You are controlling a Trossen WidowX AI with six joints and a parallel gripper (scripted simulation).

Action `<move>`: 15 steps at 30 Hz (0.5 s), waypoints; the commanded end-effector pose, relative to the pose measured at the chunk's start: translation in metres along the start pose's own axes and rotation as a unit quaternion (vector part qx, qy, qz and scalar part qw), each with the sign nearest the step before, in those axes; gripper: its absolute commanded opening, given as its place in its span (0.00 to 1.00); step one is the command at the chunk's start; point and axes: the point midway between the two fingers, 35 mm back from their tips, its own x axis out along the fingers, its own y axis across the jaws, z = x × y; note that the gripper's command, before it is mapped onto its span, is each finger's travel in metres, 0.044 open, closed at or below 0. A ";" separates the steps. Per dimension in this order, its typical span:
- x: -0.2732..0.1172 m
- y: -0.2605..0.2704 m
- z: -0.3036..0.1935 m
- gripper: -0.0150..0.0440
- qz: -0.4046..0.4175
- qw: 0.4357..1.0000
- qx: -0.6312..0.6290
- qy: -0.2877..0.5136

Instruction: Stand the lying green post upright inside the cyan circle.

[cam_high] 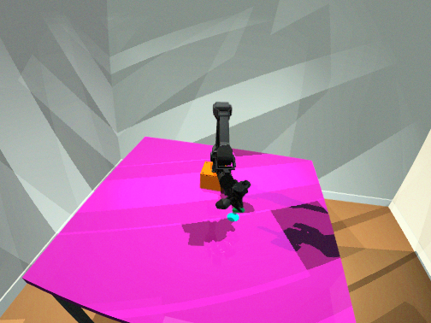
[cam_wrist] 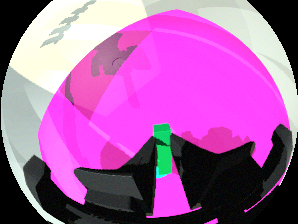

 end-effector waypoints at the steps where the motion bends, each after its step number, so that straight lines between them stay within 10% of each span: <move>1: 0.003 0.001 -0.005 0.29 0.006 1.000 0.009 -0.009; 15: 0.004 -0.004 -0.006 0.29 0.011 0.998 0.014 -0.059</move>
